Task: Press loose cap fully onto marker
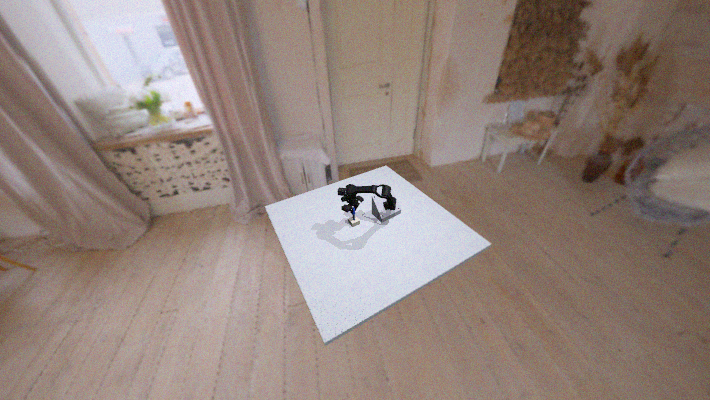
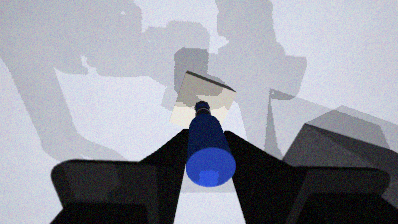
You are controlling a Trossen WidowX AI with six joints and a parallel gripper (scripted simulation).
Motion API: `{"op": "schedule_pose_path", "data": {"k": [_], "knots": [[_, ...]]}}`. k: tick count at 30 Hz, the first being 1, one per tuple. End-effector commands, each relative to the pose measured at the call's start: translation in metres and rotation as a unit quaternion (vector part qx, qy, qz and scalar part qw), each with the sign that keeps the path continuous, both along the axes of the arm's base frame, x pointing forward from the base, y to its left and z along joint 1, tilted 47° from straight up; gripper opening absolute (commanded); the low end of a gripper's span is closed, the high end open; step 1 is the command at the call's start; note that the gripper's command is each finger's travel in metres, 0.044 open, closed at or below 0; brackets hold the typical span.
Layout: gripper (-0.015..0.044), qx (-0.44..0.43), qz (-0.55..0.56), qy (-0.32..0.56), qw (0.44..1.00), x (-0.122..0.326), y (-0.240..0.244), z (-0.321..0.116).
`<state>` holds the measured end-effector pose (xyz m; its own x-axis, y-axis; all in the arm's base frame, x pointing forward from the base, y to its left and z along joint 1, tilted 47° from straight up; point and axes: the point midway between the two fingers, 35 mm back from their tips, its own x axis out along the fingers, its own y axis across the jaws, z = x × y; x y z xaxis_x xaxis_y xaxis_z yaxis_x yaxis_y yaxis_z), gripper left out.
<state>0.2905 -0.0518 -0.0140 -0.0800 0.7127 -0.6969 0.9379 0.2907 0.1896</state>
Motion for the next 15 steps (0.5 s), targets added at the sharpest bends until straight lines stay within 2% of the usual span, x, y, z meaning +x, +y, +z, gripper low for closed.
{"op": "schedule_pose_path", "data": {"k": [1, 15], "knots": [[0.0, 0.002, -0.001, 0.002, 1.0, -0.001, 0.006, -0.005], [0.0, 0.003, 0.0, 0.001, 1.0, -0.003, 0.023, -0.02]]}}
